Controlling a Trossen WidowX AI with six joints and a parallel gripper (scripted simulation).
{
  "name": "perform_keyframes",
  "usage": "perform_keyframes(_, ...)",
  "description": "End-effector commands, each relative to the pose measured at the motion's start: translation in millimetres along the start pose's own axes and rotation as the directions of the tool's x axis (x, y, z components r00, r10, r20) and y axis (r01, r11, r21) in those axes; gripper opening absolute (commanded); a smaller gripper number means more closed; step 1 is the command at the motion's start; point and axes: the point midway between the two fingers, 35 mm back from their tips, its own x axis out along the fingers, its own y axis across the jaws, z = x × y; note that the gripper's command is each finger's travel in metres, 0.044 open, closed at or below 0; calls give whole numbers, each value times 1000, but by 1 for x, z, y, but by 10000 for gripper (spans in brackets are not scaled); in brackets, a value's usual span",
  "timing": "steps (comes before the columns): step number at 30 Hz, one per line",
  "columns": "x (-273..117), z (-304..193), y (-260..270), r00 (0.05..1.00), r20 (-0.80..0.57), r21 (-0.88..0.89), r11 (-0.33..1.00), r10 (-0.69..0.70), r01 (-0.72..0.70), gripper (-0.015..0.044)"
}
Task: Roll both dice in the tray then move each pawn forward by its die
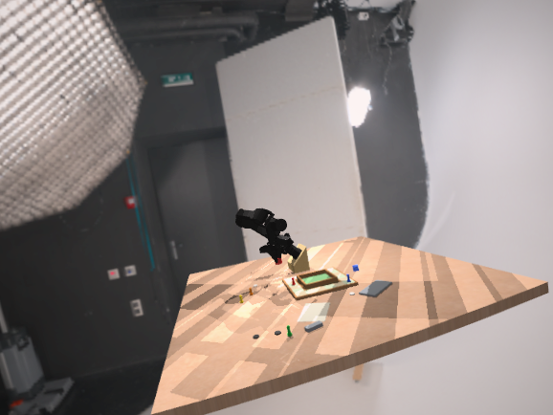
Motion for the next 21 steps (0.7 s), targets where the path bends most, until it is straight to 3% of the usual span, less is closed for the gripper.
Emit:
perform_keyframes(1, 2, 18, 3, 1000, 6, -83, 997, 9, -8, 0)
perform_keyframes(21, 21, 104, 31, 1000, -3, -484, 875, 19, -18, 0)
